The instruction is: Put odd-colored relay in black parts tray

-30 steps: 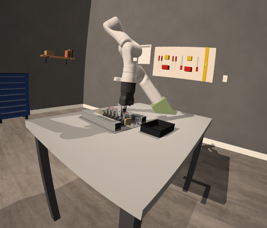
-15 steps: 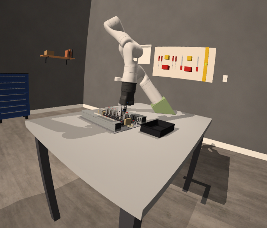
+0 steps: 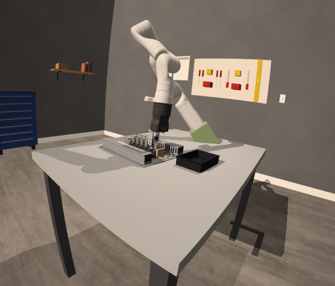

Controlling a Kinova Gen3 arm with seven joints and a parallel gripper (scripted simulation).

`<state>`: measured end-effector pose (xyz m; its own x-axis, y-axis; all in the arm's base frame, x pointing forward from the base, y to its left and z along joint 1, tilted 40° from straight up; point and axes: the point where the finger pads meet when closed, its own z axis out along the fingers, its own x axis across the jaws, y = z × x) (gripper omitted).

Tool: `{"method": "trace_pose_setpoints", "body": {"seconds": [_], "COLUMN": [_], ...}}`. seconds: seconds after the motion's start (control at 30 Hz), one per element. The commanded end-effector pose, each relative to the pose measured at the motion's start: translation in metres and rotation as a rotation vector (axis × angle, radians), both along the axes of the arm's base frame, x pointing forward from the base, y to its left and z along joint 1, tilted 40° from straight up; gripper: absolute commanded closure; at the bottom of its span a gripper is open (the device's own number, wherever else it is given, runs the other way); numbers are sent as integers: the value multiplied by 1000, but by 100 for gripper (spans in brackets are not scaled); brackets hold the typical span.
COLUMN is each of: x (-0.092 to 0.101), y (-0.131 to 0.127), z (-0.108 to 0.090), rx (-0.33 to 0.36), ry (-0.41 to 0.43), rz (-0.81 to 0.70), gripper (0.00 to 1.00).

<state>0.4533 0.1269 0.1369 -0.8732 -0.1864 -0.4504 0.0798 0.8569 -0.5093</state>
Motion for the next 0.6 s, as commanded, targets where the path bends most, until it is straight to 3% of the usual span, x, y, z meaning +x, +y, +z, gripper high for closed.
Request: {"method": "trace_pose_setpoints", "body": {"seconds": [0.0, 0.23, 0.57], "x": [0, 0, 0], "y": [1, 1, 1], "z": [0, 1, 1], "rx": [1, 7, 7], "ry": [6, 64, 67], "rz": [-3, -37, -39], "gripper": [100, 100, 100]}}
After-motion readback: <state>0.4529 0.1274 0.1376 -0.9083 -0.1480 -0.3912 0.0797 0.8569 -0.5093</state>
